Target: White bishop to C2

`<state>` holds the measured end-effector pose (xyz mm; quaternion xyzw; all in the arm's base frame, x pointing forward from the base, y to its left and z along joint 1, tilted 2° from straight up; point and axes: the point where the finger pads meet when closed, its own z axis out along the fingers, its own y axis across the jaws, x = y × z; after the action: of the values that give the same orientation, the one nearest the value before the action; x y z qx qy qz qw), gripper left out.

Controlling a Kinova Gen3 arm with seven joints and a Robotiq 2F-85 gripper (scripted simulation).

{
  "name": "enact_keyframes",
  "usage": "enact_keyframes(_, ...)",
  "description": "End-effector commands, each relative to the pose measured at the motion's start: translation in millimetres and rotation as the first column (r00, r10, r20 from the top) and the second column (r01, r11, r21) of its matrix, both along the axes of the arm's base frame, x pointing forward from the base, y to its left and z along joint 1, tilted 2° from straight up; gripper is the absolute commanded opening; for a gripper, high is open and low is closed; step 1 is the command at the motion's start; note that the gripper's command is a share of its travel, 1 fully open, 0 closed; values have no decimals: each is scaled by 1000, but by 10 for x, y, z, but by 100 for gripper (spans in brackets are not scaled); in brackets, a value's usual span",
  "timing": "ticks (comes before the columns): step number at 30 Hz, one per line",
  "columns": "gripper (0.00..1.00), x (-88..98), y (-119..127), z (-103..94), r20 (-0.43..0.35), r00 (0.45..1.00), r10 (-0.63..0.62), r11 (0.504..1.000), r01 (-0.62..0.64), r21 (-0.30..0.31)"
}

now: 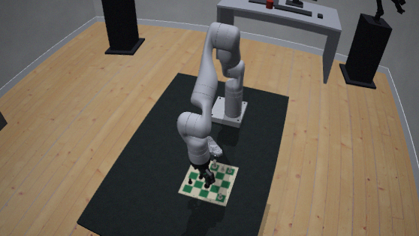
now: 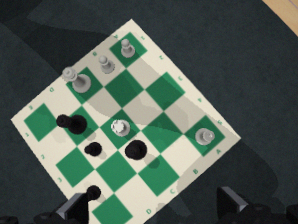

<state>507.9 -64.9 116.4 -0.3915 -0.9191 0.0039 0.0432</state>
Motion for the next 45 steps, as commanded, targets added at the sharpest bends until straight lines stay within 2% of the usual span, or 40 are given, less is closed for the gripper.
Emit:
enact_keyframes(1,100,58,441,130,39,994,100,995,-100,-17)
enact_keyframes(5,100,97,663,175,70,984,166,986,-163,-46)
enact_keyframes(9,100,111,762,197,84,977,195,980,-191,-58)
enact_keyframes(33,100,113,779,198,86,977,194,980,-189,-60)
enact_keyframes(45,100,100,781,152,84,994,74,996,-69,-56)
